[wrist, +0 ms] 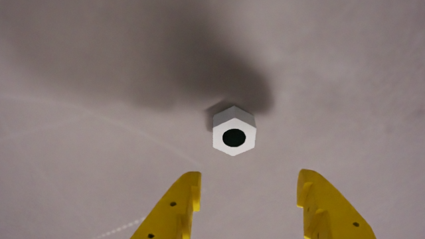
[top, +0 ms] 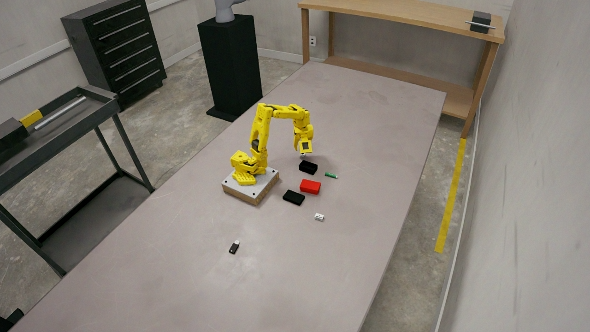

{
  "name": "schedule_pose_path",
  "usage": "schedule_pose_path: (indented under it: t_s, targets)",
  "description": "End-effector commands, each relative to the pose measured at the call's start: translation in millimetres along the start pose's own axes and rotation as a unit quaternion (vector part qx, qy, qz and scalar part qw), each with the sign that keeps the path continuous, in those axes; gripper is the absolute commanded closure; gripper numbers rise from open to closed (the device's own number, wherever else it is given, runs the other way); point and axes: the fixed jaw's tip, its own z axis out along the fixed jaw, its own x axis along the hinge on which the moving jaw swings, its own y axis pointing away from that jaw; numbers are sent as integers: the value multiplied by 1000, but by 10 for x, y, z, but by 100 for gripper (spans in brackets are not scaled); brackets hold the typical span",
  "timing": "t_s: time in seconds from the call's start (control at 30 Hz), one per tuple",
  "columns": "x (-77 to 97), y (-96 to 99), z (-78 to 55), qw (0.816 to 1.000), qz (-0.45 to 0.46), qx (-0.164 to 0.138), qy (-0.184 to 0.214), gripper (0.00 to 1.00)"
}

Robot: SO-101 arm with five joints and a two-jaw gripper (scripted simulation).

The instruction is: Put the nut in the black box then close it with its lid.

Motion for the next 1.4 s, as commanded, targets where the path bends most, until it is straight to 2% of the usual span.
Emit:
schedule_pose_path:
  t_s: [0.0, 0.63, 1.37]
  targets:
    - [-5, -41, -46, 1000, -7, 2, -1, 81]
    - [-12, -51, -80, 1000, -7, 2, -1, 81]
    - [-12, -50, 8, 1000, -7, 2, -1, 81]
